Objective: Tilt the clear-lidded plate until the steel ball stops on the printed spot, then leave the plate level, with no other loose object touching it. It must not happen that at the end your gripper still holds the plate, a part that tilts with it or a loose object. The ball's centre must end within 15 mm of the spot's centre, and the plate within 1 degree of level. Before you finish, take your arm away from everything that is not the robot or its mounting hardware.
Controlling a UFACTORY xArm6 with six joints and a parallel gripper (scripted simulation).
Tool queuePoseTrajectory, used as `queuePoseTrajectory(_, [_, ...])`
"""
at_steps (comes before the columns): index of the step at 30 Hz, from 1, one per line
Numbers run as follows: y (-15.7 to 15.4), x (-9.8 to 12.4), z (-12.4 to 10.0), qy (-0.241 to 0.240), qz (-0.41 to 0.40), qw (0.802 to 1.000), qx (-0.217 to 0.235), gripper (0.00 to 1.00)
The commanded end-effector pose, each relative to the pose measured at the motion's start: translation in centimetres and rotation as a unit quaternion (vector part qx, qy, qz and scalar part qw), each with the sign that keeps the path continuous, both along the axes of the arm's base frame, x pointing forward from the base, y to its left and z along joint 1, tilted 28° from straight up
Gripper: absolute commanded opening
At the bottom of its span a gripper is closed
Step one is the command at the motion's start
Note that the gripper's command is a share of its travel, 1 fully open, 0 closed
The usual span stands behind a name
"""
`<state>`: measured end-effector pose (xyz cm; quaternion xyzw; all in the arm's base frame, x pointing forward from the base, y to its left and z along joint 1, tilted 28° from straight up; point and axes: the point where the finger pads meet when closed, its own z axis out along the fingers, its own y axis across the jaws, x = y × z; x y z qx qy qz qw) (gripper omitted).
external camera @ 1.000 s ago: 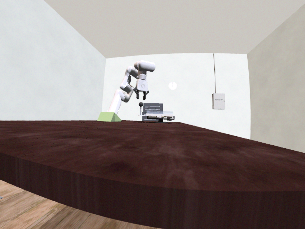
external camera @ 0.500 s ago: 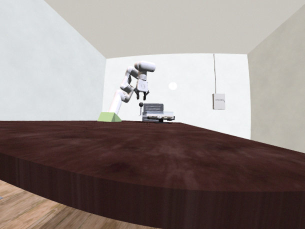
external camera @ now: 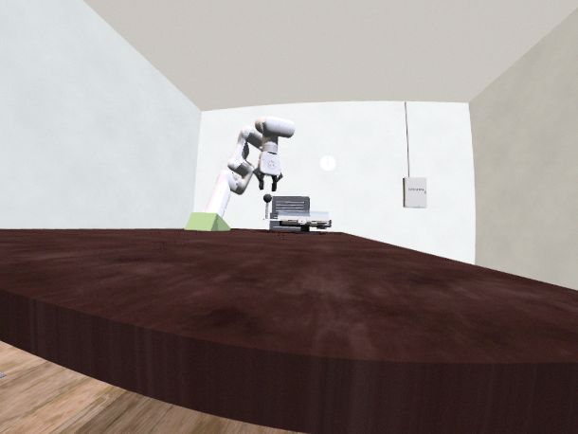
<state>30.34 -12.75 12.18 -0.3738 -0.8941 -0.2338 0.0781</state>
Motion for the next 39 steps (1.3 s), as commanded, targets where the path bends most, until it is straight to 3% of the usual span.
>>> queuePoseTrajectory(1, [0.1, 0.1, -0.2, -0.001, 0.0, 1.0, -0.001, 0.61])
queuePoseTrajectory(39, [0.8, 0.2, -1.6, -0.001, 0.0, 1.0, -0.001, 0.61])
